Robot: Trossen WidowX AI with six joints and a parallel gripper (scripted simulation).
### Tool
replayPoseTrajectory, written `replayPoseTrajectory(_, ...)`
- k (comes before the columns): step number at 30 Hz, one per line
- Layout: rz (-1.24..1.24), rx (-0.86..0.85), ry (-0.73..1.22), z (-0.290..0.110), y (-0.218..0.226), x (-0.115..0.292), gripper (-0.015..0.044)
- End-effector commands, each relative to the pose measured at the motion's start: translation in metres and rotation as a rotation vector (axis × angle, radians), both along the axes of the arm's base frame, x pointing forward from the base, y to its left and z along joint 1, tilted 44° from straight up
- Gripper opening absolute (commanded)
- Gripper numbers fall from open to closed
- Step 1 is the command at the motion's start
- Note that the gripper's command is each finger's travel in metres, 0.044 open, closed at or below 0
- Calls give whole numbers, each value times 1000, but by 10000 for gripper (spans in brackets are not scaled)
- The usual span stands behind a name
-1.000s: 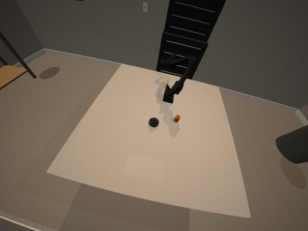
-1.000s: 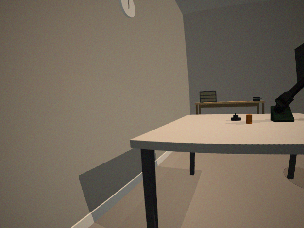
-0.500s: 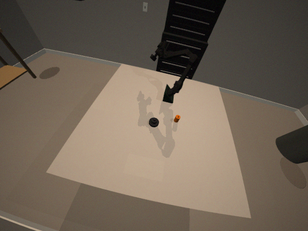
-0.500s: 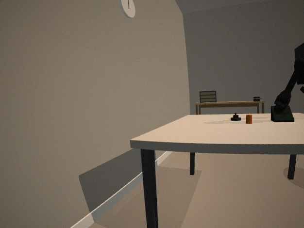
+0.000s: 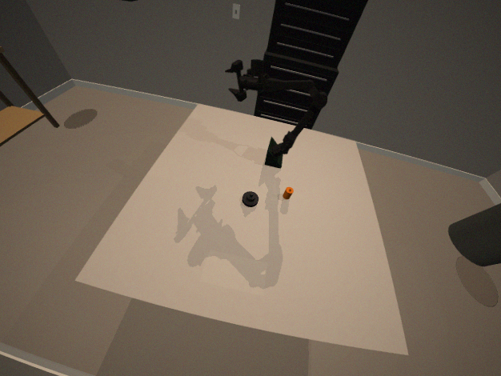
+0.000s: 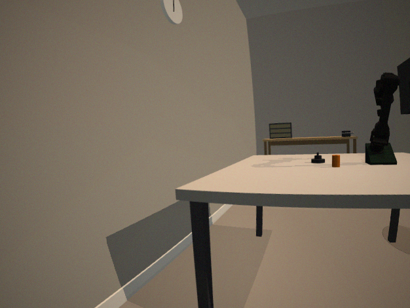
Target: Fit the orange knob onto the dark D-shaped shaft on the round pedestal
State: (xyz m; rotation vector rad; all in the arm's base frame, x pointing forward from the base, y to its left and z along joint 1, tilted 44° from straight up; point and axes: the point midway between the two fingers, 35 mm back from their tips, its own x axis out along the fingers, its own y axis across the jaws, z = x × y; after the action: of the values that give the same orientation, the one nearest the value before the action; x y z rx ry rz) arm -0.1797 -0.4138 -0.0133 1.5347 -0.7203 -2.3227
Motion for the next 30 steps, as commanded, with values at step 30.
replayPoseTrajectory(30,2620,461,-95,75,285,440,440)
